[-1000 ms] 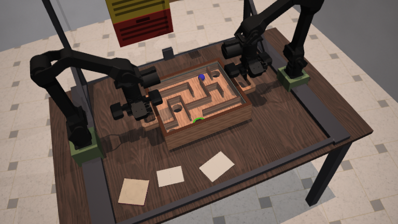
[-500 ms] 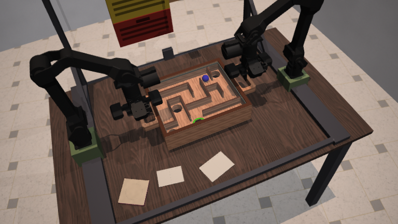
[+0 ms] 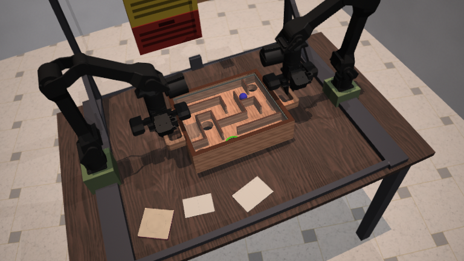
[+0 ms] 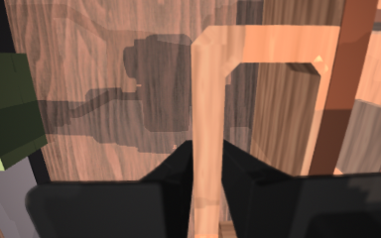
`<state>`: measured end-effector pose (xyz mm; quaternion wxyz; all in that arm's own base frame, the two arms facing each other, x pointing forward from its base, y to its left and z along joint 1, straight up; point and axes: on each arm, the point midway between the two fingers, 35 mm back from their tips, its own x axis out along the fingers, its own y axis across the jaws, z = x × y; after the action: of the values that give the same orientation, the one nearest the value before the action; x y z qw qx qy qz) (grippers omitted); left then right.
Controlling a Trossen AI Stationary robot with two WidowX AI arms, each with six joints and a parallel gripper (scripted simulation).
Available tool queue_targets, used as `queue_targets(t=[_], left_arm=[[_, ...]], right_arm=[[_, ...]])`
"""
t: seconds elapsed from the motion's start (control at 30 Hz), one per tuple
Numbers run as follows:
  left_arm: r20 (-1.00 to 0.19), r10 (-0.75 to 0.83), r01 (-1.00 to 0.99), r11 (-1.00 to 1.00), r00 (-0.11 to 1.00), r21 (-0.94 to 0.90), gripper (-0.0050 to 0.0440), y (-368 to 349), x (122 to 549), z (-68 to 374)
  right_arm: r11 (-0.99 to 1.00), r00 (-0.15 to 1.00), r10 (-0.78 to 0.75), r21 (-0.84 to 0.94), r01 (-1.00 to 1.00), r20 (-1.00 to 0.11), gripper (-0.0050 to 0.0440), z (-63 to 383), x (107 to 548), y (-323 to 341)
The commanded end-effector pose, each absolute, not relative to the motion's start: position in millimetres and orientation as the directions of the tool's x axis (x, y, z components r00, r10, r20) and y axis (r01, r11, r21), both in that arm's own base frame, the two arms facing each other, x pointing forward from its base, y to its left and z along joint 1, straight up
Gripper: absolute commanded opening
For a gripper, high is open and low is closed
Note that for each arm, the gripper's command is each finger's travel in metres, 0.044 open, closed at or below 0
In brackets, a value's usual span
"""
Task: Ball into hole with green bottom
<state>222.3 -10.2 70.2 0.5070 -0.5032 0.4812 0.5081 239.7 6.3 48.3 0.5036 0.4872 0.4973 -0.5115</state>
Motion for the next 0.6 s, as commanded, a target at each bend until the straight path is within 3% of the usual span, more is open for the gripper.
queue_targets(t=[0.0, 0.27, 0.57], left_arm=[[-1.000, -0.001, -1.000, -0.021, 0.020, -0.020, -0.0050, -10, 234, 86], [-0.998, -0.037, -0.999, -0.019, -0.041, 0.042, -0.0050, -7, 237, 98], [-0.999, 0.020, -0.999, -0.025, 0.028, -0.028, -0.0050, -10, 223, 78]], right_arm=[[0.005, 0.041, -0.004, 0.041, 0.999, -0.999, -0.0050, 49, 237, 5], [0.003, 0.103, 0.035, 0.103, 0.995, -0.994, -0.0050, 35, 235, 3], [0.001, 0.036, -0.018, 0.036, 0.999, -0.999, -0.0050, 56, 247, 6]])
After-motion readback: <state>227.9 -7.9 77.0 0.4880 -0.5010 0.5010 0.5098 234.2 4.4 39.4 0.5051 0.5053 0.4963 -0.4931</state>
